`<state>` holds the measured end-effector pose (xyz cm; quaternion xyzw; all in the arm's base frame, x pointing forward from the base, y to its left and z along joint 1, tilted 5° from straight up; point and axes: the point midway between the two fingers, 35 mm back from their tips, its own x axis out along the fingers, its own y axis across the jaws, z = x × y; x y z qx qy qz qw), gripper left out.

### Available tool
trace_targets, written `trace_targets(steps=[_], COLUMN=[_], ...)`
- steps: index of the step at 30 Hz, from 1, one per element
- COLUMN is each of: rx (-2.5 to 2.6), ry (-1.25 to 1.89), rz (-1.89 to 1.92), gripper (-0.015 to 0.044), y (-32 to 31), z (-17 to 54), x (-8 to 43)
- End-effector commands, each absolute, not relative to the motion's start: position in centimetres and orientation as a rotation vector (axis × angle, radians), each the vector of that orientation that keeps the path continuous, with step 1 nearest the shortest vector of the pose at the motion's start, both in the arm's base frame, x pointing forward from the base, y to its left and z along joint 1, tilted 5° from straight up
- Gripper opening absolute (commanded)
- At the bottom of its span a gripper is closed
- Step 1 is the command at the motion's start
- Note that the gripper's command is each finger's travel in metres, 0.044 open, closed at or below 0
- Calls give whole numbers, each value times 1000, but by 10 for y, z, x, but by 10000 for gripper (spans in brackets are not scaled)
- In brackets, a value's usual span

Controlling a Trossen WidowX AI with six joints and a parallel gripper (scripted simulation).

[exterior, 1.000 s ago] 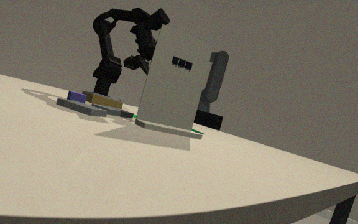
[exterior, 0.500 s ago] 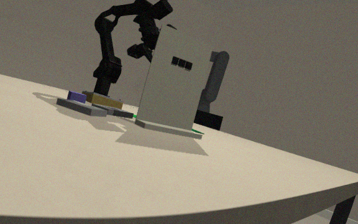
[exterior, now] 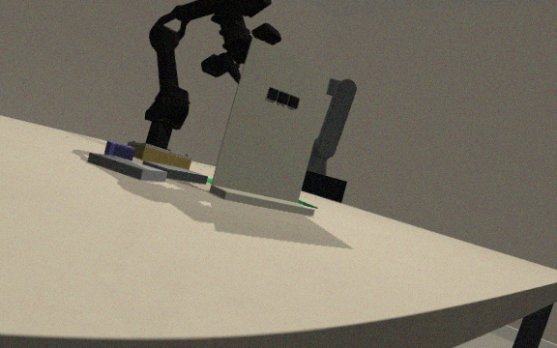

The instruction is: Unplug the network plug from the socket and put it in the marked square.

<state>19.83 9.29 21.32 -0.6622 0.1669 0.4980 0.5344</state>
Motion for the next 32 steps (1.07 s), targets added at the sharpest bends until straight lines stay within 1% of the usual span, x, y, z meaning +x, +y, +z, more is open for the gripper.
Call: trace_targets(steps=[1,8,32], rx=[-1580,-1580,-1580], ry=[390,390,390], rz=[1189,1189,1189], gripper=[261,440,440], y=[93,93,93], z=[217,217,217], x=[198,198,198])
